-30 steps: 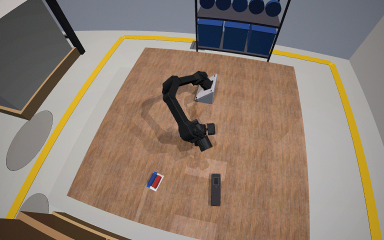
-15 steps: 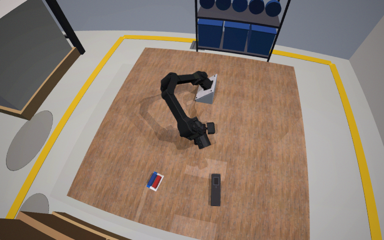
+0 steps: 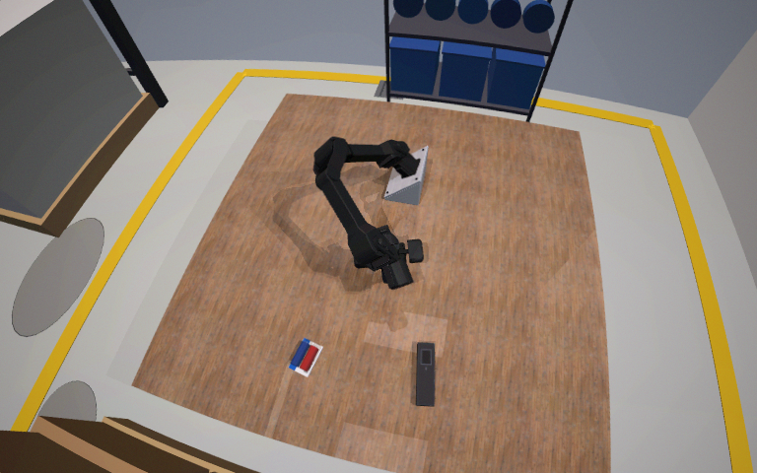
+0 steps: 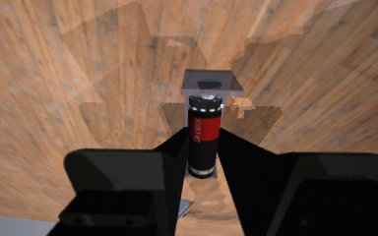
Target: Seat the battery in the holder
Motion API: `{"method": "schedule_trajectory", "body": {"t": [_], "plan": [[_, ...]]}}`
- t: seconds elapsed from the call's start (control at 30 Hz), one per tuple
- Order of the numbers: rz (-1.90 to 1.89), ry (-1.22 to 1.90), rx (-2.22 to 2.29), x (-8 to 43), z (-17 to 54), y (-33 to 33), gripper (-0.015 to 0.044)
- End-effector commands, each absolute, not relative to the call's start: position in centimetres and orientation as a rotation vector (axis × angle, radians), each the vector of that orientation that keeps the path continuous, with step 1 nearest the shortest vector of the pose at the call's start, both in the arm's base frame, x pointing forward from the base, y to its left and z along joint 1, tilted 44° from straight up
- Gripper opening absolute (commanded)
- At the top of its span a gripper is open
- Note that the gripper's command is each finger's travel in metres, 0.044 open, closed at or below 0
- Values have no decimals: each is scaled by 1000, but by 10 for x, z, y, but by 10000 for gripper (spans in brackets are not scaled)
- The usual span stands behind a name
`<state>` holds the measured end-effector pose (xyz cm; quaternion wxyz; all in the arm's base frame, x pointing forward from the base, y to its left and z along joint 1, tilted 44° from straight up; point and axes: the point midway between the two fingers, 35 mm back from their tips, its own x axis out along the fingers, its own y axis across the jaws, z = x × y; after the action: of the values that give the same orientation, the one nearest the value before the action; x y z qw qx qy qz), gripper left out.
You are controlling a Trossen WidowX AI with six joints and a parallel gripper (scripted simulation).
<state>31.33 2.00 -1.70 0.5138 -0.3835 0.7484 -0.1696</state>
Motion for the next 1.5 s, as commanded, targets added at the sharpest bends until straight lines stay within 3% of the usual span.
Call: {"method": "schedule_trajectory", "body": {"t": [0.0,1.47], "plan": [[-392,1769,-920,316,-21,20,82],[-279,1598,-919,311,-21,13,82]]}}
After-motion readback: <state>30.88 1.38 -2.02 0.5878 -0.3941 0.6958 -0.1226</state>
